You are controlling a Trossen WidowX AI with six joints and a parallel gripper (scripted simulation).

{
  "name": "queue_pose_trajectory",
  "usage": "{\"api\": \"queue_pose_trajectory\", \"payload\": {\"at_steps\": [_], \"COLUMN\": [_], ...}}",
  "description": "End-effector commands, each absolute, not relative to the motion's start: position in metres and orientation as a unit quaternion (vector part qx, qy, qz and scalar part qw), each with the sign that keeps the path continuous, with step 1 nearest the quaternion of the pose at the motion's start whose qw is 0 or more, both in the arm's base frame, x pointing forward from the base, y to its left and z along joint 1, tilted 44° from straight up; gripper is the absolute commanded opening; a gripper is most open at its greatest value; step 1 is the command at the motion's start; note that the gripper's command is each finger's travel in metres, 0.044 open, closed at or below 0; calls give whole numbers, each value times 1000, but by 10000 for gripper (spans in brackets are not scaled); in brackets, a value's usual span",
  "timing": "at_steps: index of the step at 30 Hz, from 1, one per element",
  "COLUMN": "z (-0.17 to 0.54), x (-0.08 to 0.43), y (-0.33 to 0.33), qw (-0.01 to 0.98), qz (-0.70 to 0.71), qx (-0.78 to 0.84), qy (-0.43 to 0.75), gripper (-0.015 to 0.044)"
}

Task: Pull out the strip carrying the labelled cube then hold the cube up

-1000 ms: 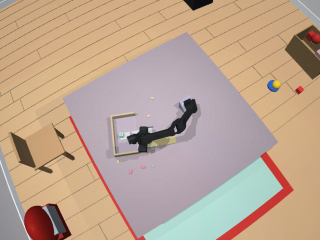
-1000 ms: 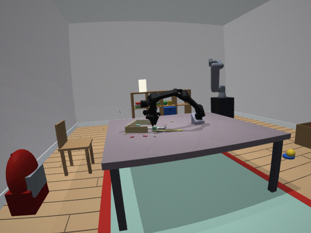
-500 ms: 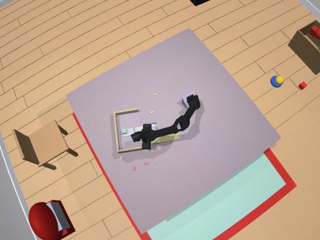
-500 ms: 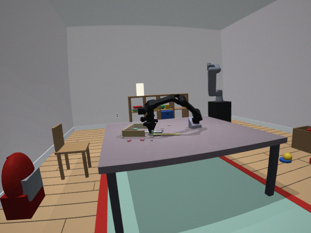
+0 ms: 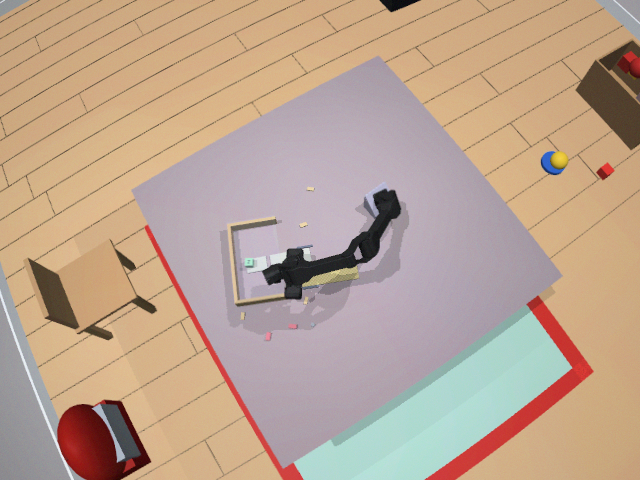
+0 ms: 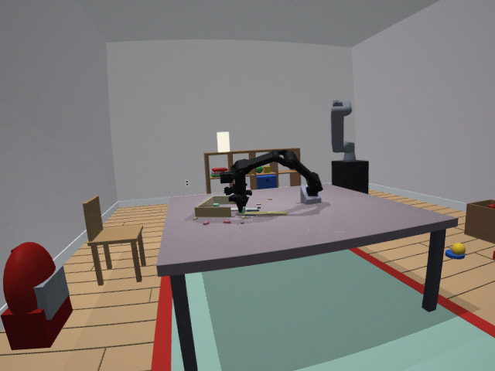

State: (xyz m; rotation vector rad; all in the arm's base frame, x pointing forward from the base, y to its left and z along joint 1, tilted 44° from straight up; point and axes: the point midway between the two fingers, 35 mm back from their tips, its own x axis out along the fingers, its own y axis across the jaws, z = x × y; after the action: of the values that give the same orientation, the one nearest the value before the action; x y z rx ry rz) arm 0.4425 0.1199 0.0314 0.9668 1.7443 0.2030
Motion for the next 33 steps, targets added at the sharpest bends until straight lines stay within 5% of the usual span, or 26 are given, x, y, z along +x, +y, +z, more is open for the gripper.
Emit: {"api": "queue_pose_trajectory", "payload": {"at_steps": [1,7,33], "z": [32,32,53], "x": [443,443,368], "y": [120,117,69], "qw": [538,542,534], "qz": [86,85,81], "qx": [406,407,408], "qy": [733,730,736], "gripper": [112,0,0]}}
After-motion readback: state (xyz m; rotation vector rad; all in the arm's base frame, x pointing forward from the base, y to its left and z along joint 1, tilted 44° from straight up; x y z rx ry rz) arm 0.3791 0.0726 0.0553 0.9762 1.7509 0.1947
